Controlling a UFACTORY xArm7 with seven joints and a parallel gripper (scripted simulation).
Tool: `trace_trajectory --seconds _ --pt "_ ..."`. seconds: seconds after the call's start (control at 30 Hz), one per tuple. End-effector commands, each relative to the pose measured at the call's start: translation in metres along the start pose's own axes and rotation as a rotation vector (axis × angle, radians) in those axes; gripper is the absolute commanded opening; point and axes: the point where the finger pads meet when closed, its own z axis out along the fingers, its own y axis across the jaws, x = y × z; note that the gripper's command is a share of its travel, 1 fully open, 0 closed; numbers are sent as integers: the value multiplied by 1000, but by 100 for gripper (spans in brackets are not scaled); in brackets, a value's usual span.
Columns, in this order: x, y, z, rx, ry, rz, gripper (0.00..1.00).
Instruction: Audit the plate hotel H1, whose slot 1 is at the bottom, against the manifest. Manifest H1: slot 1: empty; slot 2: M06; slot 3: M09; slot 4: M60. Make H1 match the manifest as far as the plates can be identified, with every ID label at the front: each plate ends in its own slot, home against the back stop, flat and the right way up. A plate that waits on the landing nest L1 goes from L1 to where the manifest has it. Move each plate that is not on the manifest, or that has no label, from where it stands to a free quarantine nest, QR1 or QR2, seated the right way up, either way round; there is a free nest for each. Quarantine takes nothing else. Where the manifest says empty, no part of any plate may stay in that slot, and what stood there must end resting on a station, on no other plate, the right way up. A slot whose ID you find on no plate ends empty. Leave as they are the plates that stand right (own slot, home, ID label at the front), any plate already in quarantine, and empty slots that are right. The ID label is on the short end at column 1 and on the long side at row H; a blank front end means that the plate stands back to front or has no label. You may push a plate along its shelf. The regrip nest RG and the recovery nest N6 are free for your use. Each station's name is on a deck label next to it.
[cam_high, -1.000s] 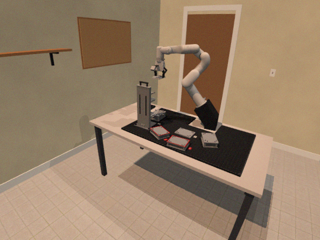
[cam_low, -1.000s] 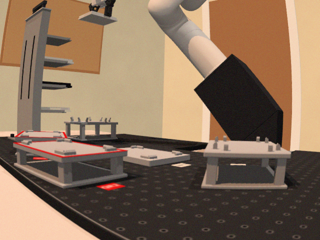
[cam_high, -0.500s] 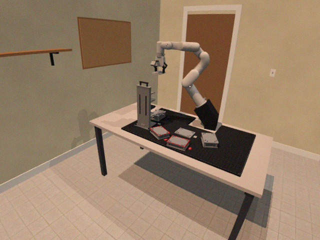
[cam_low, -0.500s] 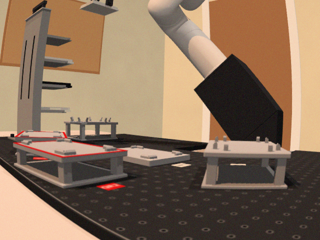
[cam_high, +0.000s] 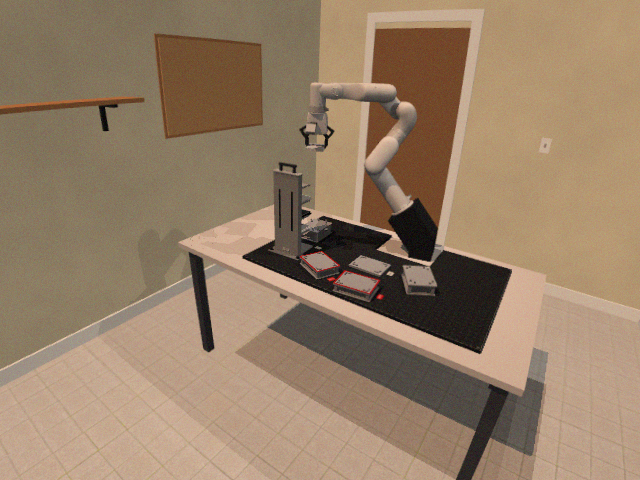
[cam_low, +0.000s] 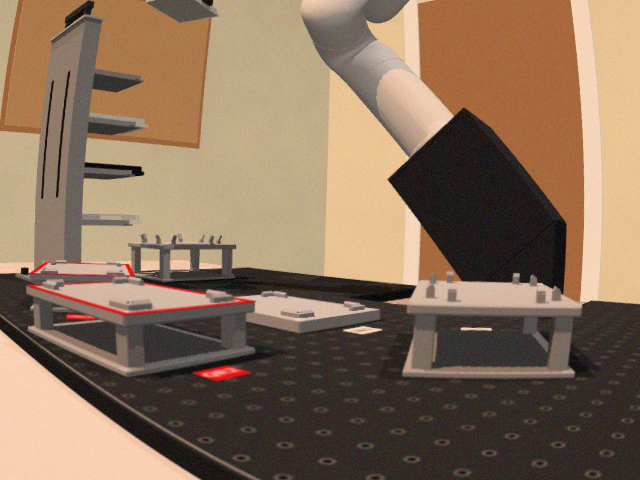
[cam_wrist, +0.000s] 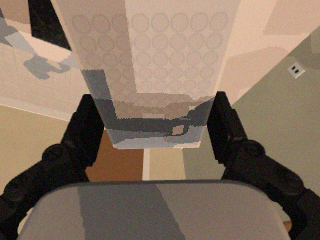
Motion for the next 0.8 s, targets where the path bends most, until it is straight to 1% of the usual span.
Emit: trace_trajectory --seconds 0.0,0.07,0.37,0.57,0.63,0.7,0.77 --pt "16 3 -1 -3 0 -104 0" --pt "16 3 -1 -3 0 -104 0" --pt "61 7 -1 -3 0 -404 0" --pt "90 2 -1 -3 1 -604 0" --pt "90 2 -1 -3 1 -604 0" --pt "100 0 -1 -3 1 -671 0" --pt "110 -2 -1 -3 1 -682 0"
